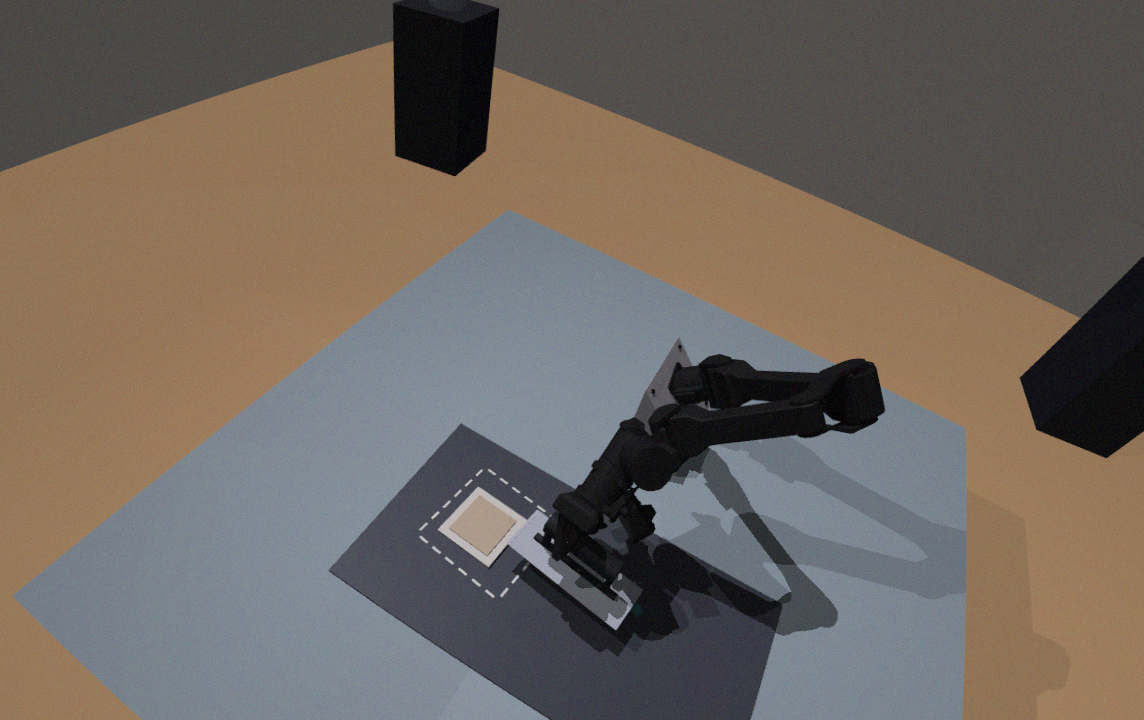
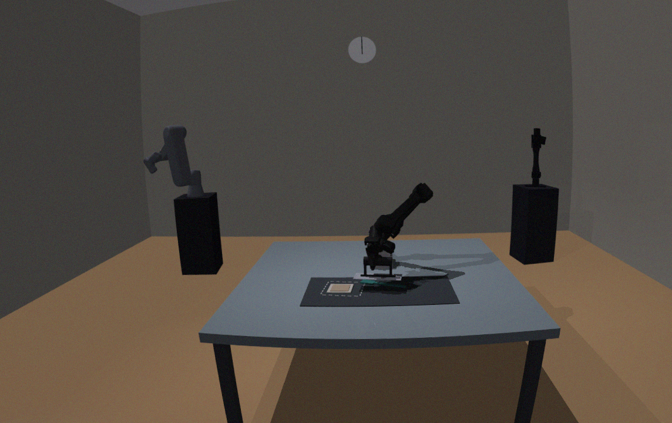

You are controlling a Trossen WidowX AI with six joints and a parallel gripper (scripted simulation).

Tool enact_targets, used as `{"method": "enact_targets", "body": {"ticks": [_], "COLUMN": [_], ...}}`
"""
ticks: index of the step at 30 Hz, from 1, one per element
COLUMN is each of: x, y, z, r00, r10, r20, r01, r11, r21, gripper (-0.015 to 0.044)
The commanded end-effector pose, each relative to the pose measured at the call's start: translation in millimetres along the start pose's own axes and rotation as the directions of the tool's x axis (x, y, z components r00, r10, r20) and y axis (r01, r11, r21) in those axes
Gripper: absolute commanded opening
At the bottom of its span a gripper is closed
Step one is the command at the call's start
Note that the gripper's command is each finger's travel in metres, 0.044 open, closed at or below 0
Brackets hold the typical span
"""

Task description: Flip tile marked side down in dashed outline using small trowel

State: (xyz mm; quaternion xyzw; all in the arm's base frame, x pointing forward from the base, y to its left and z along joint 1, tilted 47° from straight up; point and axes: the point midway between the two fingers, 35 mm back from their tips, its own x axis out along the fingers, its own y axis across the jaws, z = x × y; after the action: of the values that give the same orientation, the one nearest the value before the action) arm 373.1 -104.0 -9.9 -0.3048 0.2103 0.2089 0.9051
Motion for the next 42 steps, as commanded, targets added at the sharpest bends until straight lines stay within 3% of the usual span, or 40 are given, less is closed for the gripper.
{"method": "enact_targets", "body": {"ticks": [1, 17, 42], "x": [-3.6, -21.3, -21.5], "y": [-10.9, -27.3, -27.4], "z": [8.9, 58.5, 59.0], "r00": [1.000, 1.000, 1.000], "r10": [-0.019, -0.019, -0.019], "r20": [0.002, 0.003, 0.003], "r01": [0.019, 0.019, 0.019], "r11": [1.000, 1.000, 1.000], "r21": [-0.011, -0.010, -0.010], "gripper": [0.0000, 0.0000, 0.0000]}}
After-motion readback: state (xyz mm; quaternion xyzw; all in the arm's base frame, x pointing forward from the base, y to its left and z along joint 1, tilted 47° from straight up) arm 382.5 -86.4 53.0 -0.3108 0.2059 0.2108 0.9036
